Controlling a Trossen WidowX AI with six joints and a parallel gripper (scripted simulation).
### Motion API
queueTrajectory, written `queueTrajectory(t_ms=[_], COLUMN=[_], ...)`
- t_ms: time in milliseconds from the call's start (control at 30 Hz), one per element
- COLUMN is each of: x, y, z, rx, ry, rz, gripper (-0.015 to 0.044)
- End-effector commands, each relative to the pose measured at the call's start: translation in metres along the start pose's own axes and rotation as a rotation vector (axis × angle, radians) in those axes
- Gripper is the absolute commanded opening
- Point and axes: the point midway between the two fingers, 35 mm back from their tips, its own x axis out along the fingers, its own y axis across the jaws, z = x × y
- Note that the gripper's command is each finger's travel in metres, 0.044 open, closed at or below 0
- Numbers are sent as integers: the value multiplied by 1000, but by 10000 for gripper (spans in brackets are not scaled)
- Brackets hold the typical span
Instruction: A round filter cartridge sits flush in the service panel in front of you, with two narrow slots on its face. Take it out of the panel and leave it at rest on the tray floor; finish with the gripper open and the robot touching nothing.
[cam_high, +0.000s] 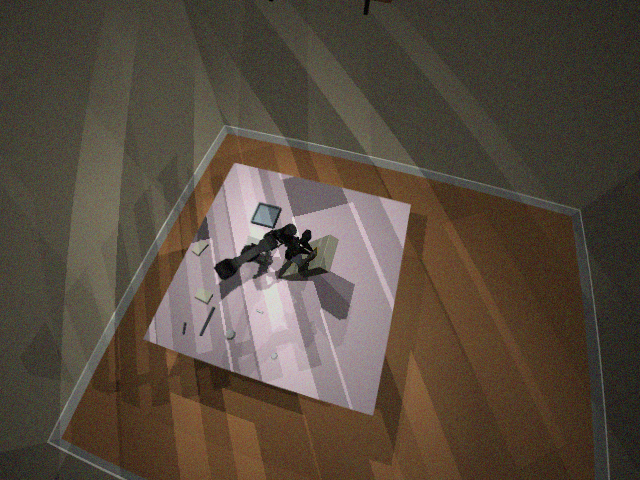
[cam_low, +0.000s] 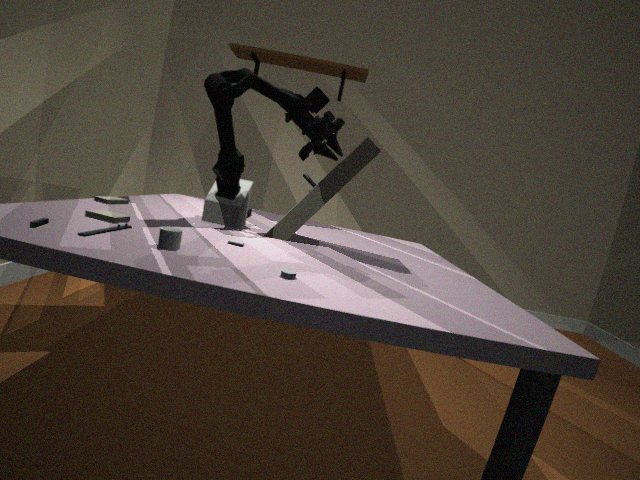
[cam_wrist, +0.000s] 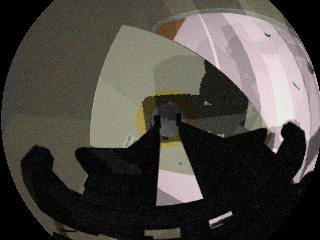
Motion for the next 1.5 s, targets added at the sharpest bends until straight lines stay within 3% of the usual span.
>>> queueTrajectory(t_ms=[0, 1467], x=[6, 13], y=[-1, -1], z=[-1, -1], rx=[-7, -7], ry=[3, 0], rz=[1, 2], gripper=[105, 105])
